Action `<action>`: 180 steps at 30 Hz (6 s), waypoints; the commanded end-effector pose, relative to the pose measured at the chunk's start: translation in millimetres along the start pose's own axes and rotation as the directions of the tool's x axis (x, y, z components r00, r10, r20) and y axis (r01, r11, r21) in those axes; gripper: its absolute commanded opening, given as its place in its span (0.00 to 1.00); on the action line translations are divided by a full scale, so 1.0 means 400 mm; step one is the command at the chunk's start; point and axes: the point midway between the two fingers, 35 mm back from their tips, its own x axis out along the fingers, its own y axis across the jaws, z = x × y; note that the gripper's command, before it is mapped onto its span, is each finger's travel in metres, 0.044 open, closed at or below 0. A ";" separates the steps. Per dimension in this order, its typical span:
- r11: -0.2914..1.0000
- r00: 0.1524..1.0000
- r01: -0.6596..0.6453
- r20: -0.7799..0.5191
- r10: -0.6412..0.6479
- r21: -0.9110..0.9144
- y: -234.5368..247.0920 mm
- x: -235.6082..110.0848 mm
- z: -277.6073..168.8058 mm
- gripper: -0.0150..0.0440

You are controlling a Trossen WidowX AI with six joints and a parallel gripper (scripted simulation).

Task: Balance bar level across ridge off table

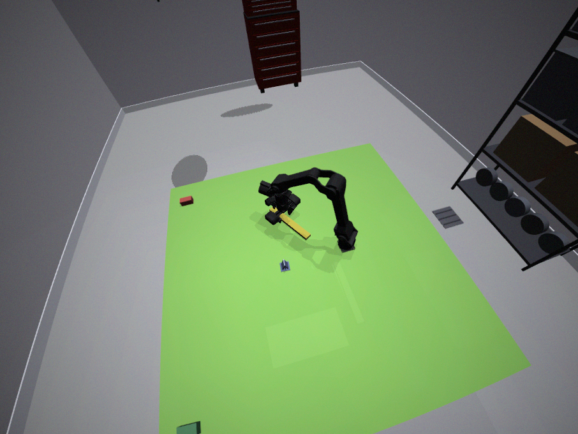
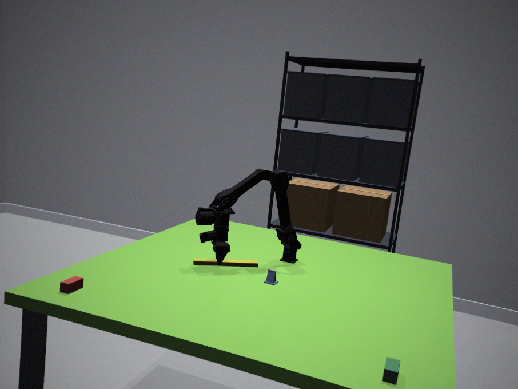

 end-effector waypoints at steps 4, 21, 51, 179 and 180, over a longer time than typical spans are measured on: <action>1.000 1.000 0.004 -0.003 -0.004 -0.006 -0.002 0.007 -0.003 0.79; 1.000 1.000 0.002 -0.004 -0.002 0.000 -0.001 0.005 -0.003 0.48; 1.000 1.000 0.003 -0.003 -0.003 -0.004 0.002 -0.163 0.007 0.25; 0.568 1.000 -0.027 -0.021 0.017 -0.823 0.509 -0.143 -0.416 0.25; 0.568 1.000 -0.027 -0.021 0.017 -0.823 0.509 -0.143 -0.416 0.25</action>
